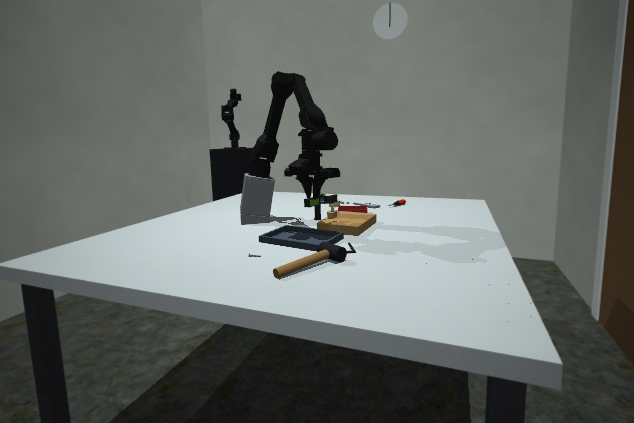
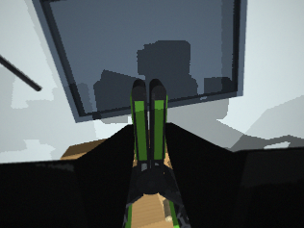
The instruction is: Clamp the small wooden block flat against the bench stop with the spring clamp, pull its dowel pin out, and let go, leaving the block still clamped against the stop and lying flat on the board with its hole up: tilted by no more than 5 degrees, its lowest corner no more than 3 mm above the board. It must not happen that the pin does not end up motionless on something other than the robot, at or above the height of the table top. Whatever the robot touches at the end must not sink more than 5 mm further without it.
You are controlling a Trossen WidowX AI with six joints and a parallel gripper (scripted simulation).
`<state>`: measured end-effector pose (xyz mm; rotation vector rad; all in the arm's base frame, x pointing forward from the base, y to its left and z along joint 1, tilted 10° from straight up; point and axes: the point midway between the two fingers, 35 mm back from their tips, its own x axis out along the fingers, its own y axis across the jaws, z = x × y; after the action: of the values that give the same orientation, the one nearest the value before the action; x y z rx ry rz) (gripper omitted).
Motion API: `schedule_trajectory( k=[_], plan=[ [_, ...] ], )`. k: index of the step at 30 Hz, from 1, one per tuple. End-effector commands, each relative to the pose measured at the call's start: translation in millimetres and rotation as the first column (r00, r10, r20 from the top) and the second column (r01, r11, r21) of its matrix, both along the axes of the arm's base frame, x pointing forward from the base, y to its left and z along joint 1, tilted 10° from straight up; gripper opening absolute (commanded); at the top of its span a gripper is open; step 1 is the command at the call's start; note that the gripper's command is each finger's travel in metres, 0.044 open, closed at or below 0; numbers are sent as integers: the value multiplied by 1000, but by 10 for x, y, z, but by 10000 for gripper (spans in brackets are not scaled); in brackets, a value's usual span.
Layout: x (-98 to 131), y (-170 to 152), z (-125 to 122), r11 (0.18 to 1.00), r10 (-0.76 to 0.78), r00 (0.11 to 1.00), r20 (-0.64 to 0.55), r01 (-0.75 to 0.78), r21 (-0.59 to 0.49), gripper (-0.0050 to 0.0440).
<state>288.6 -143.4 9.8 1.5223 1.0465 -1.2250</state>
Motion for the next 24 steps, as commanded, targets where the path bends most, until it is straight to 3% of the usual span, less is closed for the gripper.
schedule_trajectory(
  k=[1,24],
  plan=[
    [-11,17,-81,1000,14,1000,-13,-14,4,0],
    [40,48,-269,997,73,997,-8,-73,-5,0]
  ],
)
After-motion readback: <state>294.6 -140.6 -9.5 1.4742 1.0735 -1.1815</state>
